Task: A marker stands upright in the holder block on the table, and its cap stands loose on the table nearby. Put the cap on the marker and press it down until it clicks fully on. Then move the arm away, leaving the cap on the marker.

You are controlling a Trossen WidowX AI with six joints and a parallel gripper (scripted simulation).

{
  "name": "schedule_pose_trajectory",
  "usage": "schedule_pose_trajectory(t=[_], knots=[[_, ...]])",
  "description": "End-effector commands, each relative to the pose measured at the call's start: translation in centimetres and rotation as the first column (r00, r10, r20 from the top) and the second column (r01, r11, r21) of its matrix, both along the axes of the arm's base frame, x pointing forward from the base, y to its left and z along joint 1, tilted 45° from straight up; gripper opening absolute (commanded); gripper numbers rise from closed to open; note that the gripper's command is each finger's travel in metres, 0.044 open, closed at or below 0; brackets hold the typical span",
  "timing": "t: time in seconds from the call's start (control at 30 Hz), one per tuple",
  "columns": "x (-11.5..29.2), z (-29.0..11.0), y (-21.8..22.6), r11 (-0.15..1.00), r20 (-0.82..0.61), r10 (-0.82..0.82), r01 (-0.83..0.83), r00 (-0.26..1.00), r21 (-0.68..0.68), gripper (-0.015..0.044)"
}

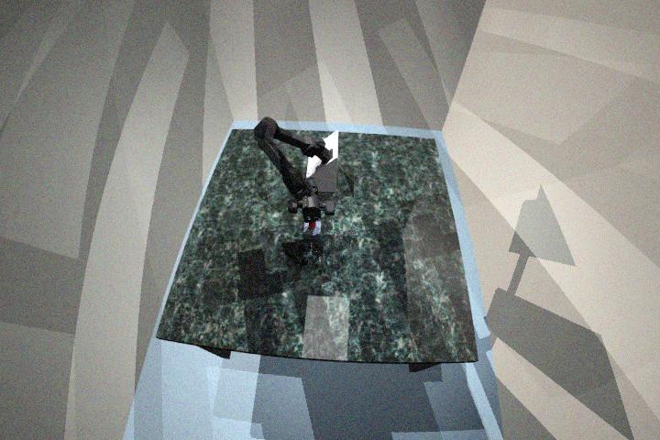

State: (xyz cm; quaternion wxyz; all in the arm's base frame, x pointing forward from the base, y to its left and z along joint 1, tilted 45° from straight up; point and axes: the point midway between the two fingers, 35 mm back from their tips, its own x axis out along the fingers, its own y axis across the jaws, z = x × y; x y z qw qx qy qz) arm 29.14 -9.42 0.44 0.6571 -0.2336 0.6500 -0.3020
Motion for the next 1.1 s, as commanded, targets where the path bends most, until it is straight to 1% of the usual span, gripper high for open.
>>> schedule_pose_trajectory(t=[0.0,0.13,0.37,0.43,0.5,0.57,0.73,1.07], knots=[[-0.2,-0.4,-0.5,1.0,-0.007,-0.001,0.001,1.0,-0.005,0.0],[-0.2,-0.8,-0.9,1.0,-0.007,-0.001,0.001,1.0,-0.005,0.0],[0.1,-0.3,-0.2,1.0,0.003,0.004,-0.004,1.0,-0.001,0.0],[0.5,1.2,1.5,1.0,0.003,0.005,-0.005,1.0,0.004,0.0],[0.6,3.8,4.1,1.0,0.003,0.006,-0.006,1.0,0.006,0.0],[0.4,5.6,5.7,1.0,0.002,0.005,-0.005,1.0,0.004,0.0],[0.4,5.9,5.9,1.0,0.002,0.005,-0.005,1.0,0.003,0.0],[0.4,5.9,5.9,1.0,0.002,0.005,-0.005,1.0,0.003,0.0263]])
